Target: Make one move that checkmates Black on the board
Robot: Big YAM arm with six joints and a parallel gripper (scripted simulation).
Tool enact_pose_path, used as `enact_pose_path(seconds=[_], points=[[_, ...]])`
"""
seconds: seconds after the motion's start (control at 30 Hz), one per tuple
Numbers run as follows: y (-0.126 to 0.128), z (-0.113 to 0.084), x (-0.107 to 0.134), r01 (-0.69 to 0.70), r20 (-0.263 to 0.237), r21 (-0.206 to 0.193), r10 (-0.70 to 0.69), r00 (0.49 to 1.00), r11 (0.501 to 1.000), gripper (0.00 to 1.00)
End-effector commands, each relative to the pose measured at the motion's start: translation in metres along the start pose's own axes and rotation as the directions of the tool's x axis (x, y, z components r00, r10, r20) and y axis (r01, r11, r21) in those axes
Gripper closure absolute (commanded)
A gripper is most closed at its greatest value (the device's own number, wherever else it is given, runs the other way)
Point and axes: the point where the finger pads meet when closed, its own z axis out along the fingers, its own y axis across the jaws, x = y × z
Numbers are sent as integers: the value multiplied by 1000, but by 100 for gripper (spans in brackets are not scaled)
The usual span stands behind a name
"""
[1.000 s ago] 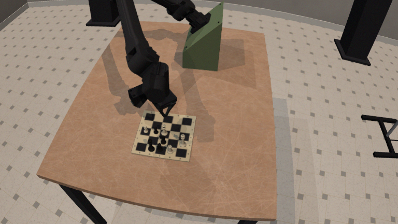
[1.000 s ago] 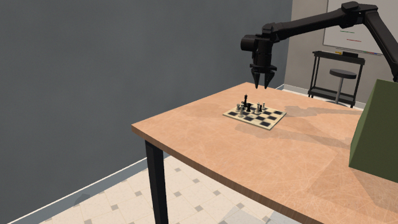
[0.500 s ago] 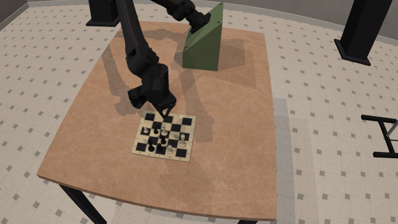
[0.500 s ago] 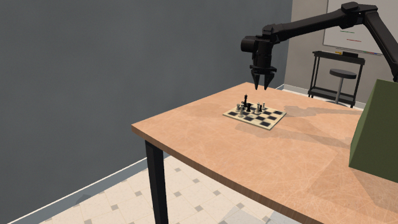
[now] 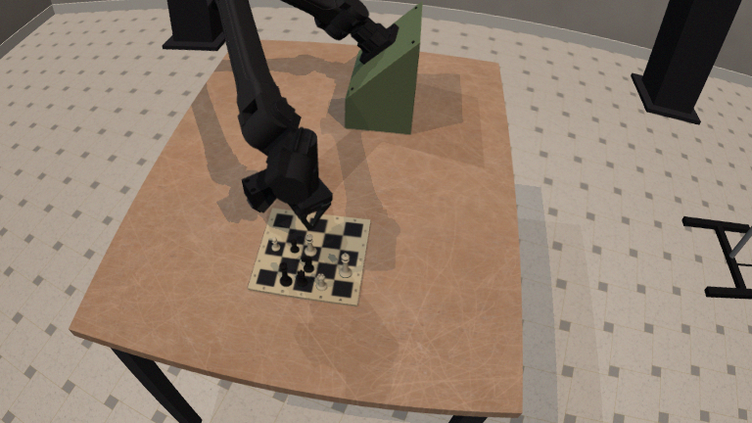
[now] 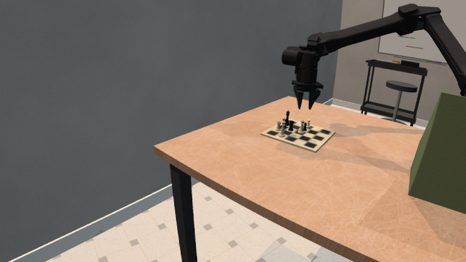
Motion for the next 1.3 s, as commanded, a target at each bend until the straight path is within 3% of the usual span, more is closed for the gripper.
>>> enact_pose_path(seconds=[0.0,0.57,1.27], points=[[0,21,2,10,-12,16,-10,1000,1000,60],[1,39,0,7,-10,14,-6,1000,1000,60],[2,39,3,13,-9,13,-12,1000,1000,60]])
